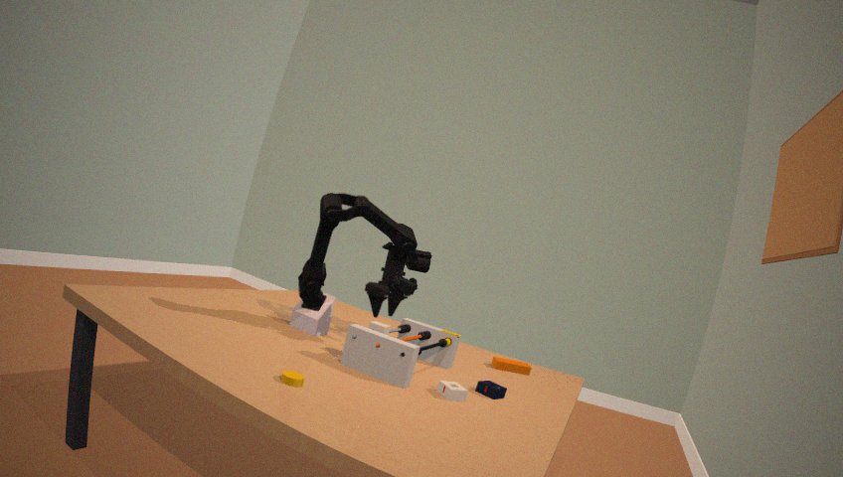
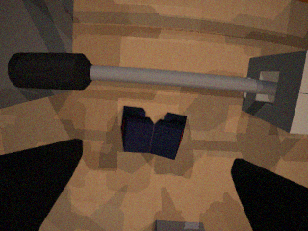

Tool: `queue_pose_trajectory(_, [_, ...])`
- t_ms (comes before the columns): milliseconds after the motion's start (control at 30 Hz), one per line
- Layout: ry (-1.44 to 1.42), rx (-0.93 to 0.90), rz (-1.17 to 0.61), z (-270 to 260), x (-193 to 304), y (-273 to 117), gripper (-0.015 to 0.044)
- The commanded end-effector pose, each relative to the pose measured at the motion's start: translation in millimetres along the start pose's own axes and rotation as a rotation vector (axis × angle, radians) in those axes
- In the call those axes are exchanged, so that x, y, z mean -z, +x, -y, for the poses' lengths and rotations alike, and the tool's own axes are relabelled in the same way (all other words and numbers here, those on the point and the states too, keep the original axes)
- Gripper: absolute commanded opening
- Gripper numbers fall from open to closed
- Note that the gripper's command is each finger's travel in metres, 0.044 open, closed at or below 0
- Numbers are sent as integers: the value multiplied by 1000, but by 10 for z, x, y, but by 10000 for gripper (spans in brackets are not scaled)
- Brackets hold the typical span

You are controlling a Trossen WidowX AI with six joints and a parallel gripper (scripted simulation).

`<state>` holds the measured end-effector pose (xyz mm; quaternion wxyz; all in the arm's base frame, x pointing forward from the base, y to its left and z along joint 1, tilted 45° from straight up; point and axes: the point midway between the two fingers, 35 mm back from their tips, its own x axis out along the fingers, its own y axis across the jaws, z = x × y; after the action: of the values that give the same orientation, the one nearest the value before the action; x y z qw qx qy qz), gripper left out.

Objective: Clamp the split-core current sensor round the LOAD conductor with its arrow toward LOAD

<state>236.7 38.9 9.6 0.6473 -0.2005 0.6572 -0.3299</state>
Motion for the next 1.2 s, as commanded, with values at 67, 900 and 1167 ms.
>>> queue_pose_trajectory(67, [35, 7, -20, 63, 84, 33, 440])
queue_pose_trajectory(900, [35, 7, -19, 60, 76, 429, 440])
queue_pose_trajectory(1167, [36, 9, -19, 68, 87, 558, 440])
